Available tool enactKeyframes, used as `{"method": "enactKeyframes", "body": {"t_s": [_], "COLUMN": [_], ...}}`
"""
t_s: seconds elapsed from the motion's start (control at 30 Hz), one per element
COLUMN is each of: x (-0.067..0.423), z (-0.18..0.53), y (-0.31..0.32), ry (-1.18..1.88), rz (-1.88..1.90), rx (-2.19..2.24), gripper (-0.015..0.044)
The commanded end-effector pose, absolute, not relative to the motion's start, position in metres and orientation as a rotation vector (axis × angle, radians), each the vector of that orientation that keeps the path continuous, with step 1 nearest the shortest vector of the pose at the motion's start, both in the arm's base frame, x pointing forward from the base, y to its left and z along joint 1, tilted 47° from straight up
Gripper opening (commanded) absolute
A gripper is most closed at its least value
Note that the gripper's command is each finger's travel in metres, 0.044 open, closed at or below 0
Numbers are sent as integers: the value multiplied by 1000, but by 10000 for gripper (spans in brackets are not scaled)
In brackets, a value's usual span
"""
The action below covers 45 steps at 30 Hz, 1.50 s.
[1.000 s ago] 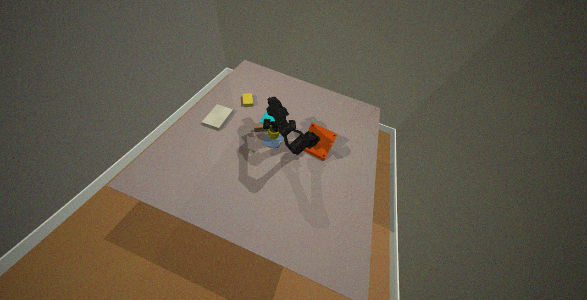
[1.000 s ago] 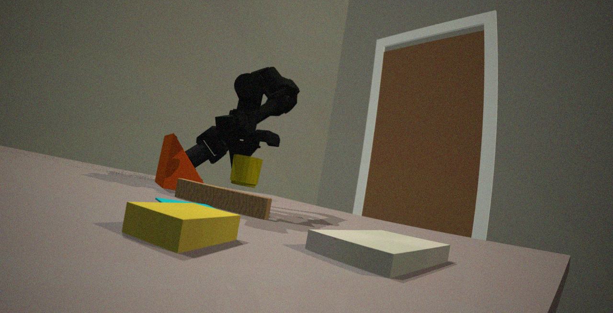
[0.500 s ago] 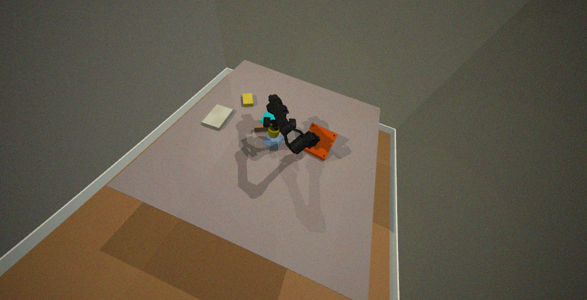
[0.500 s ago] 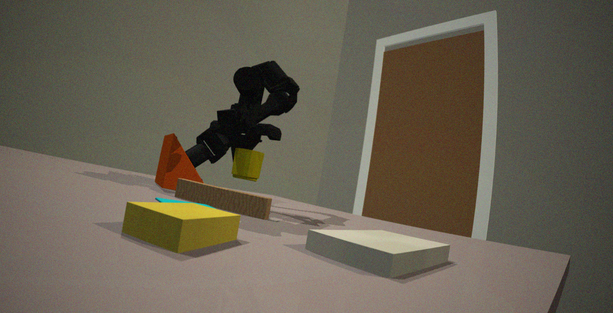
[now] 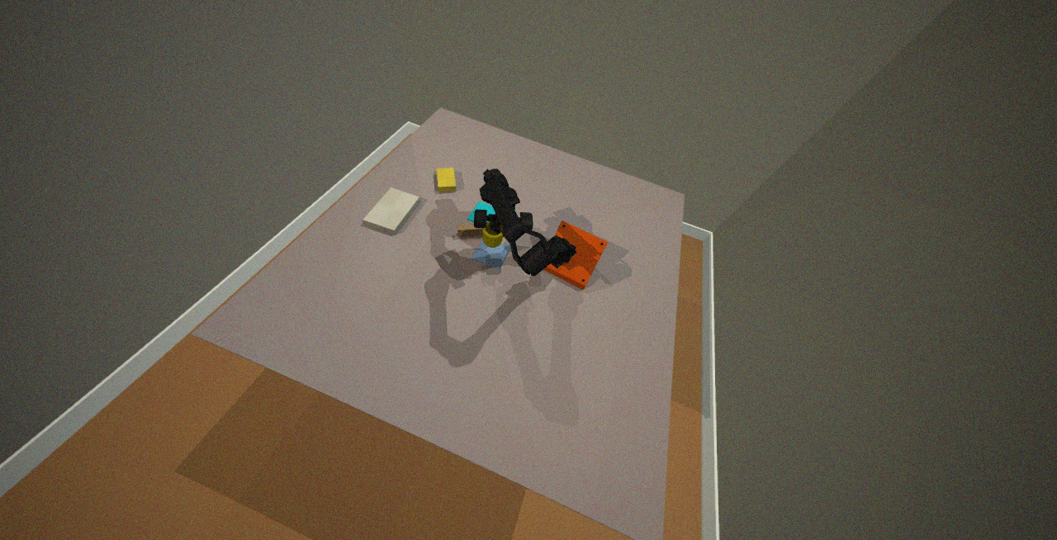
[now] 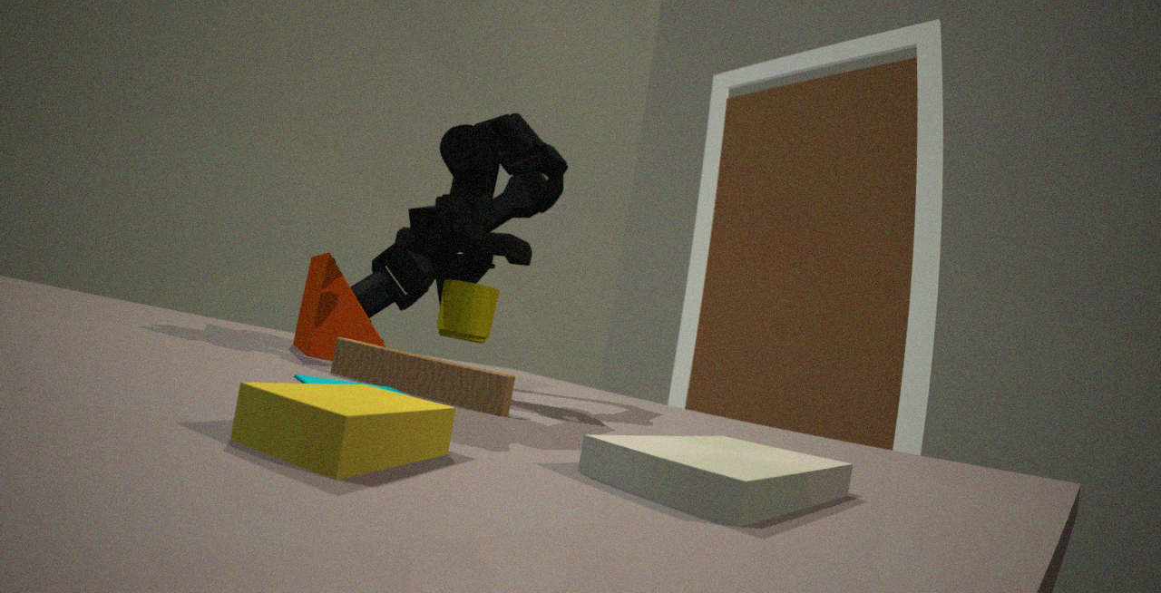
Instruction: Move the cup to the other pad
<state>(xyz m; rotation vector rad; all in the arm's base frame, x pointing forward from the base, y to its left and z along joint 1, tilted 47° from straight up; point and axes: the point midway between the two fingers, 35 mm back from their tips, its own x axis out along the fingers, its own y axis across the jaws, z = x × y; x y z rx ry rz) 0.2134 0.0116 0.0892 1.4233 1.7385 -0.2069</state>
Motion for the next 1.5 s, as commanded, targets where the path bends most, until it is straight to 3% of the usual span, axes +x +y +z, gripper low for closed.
{"method": "enactKeyframes", "body": {"t_s": [0.0, 1.47], "x": [218, 268], "z": [85, 45], "y": [7, -37], "ry": [1741, 1740], "rz": [-207, -207], "rx": [1419, 1413], "gripper": [0, 0]}}
